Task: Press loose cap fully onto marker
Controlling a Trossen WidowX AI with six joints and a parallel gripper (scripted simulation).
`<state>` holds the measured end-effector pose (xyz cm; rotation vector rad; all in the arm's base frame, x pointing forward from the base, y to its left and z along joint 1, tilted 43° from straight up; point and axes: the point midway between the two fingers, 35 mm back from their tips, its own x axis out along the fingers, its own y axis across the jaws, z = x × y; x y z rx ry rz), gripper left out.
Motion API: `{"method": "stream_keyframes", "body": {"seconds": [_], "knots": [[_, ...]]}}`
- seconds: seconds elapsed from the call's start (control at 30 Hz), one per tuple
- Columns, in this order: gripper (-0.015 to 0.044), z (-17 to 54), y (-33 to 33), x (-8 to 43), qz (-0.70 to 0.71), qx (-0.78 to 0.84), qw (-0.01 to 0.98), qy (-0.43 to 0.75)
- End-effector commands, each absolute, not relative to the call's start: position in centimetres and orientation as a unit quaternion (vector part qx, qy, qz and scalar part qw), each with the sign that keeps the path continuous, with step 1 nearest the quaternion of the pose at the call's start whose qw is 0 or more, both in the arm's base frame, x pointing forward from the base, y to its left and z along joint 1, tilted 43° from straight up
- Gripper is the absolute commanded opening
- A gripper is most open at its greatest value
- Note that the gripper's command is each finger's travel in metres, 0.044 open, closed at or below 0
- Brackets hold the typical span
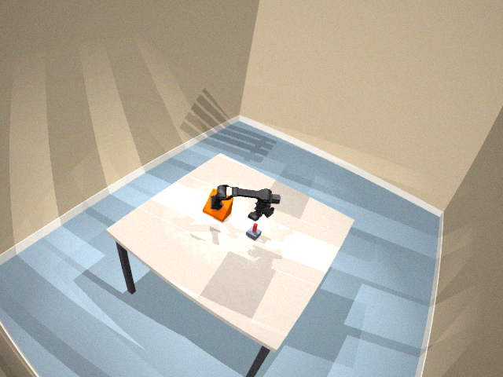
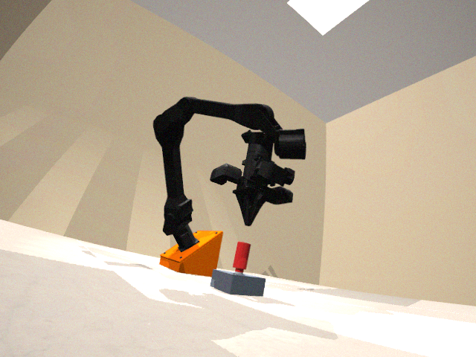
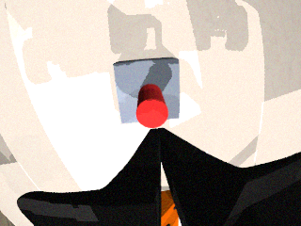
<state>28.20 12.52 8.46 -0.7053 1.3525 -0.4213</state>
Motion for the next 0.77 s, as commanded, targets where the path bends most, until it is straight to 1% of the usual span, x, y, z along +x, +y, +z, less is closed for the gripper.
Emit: {"method": "stream_keyframes", "body": {"seconds": [0.0,0.13,0.67,0.7,0.73], "knots": [[0.0000,11.61,15.54,27.18,-0.184,-0.315,0.708,0.604],[0.0000,12.24,16.01,26.91,-0.184,-0.316,0.708,0.604],[0.0420,12.24,16.01,26.91,-0.184,-0.316,0.708,0.604],[0.0440,12.24,16.01,26.91,-0.184,-0.316,0.708,0.604],[0.0440,12.24,16.01,26.91,-0.184,-0.316,0.708,0.604]]}}
